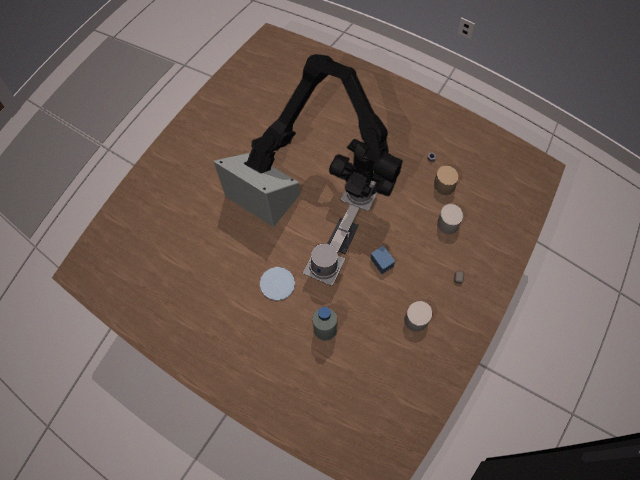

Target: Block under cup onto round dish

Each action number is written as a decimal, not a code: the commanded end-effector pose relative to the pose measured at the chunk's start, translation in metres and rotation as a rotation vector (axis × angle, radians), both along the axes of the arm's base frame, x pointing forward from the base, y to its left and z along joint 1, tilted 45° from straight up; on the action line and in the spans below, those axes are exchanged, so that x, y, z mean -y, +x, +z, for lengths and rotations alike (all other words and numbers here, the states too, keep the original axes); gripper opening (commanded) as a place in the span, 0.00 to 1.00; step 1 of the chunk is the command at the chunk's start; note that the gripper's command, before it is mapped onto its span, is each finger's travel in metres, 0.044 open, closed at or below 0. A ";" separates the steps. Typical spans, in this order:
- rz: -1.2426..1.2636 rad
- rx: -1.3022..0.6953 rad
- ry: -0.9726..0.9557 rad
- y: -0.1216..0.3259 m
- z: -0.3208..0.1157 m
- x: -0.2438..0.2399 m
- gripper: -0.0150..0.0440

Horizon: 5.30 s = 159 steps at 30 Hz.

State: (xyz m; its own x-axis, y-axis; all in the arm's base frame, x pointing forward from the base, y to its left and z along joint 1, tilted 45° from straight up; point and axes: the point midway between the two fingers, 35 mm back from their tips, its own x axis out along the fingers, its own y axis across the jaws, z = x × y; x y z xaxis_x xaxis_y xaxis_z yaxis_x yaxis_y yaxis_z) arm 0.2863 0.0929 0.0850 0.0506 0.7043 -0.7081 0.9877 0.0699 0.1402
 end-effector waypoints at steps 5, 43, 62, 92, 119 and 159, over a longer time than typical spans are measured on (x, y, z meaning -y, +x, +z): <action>-0.004 0.007 -0.007 0.003 0.007 0.009 0.25; -0.004 0.005 -0.012 0.002 0.040 0.045 0.25; -0.004 0.004 -0.009 -0.001 0.057 0.061 0.25; 0.000 -0.001 0.002 -0.008 0.076 0.075 0.25; 0.000 -0.001 0.002 -0.008 0.076 0.075 0.25; 0.006 0.004 -0.040 -0.027 0.083 -0.003 0.25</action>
